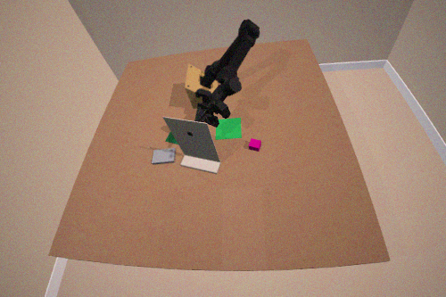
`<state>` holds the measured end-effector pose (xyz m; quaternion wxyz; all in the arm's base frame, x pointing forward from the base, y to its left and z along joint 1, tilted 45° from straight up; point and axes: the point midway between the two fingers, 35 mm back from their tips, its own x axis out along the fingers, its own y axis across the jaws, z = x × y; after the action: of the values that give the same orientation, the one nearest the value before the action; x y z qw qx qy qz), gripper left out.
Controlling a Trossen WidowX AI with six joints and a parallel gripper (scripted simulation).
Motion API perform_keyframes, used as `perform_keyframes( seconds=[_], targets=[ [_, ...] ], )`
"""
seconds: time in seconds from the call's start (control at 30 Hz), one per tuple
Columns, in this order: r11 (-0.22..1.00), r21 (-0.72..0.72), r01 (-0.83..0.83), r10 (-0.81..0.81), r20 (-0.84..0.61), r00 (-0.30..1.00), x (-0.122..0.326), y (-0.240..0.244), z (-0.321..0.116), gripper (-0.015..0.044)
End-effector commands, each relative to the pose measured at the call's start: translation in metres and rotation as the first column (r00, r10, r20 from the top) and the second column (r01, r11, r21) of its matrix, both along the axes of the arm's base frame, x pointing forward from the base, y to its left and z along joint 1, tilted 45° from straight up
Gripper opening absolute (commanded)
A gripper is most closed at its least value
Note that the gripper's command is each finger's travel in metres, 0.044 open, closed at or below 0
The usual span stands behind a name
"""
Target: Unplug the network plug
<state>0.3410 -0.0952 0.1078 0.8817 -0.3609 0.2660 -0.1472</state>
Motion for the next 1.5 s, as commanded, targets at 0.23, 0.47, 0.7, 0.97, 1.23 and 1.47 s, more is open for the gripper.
perform_keyframes(
  seconds=[0.23, 0.47, 0.7, 0.97, 1.23, 1.47],
  targets=[
    [1.000, 0.003, 0.005, -0.005, -0.004, 1.000, -0.005, 0.002, 0.000, 0.0000],
    [1.000, 0.003, 0.005, -0.005, -0.004, 1.000, -0.008, 0.004, 0.001, 0.0000],
    [1.000, 0.003, 0.005, -0.005, -0.004, 1.000, -0.010, 0.005, 0.002, 0.0000],
    [1.000, 0.003, 0.005, -0.005, -0.004, 1.000, -0.012, 0.007, 0.004, 0.0000],
    [1.000, 0.003, 0.005, -0.005, -0.004, 1.000, -0.015, 0.008, 0.005, 0.0000],
    [1.000, 0.003, 0.005, -0.005, -0.005, 1.000, -0.017, 0.009, 0.006, 0.0000]
  ],
)
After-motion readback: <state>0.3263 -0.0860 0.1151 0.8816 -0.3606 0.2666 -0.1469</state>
